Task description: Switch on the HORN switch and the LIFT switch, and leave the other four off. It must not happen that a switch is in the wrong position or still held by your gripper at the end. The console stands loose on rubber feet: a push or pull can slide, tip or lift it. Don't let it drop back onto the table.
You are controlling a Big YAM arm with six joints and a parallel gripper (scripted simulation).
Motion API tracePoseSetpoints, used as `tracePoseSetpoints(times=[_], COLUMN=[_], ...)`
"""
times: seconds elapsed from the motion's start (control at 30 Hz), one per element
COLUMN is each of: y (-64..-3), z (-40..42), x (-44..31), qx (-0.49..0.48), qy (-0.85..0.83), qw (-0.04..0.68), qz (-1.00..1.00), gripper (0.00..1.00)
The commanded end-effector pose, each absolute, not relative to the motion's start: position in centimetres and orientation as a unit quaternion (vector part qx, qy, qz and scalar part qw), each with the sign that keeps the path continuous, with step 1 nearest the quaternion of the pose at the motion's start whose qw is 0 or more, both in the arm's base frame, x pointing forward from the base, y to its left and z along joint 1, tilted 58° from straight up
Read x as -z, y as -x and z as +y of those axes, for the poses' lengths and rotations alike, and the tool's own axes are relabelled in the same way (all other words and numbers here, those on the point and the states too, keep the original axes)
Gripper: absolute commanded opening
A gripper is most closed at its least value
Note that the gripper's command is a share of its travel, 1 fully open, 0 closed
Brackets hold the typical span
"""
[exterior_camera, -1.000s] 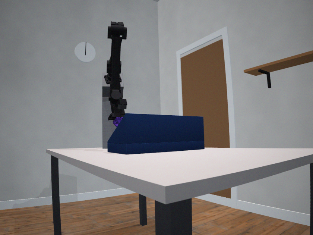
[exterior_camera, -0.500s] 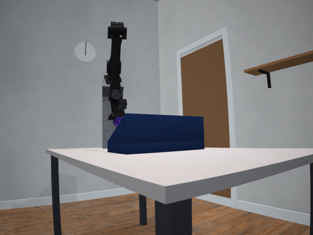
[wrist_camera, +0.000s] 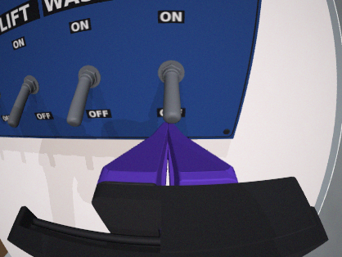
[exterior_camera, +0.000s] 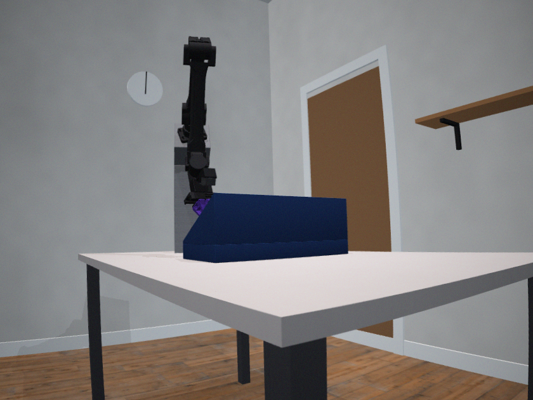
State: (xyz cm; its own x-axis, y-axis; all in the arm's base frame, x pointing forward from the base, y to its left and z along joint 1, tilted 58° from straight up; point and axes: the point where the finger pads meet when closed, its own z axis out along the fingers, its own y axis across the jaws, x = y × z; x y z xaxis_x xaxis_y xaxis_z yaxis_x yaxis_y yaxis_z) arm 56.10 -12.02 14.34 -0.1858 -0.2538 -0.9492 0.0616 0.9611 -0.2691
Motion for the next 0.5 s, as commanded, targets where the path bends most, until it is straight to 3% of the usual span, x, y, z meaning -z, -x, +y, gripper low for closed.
tracePoseSetpoints(times=[0.0,0.47], y=[-57.24,-57.3], z=[-10.57,-10.39], x=[-20.13,-20.68], qx=[0.125,0.125], qy=[0.074,0.074], qw=[0.68,0.68], qz=[0.719,0.719], gripper=[0.0,0.0])
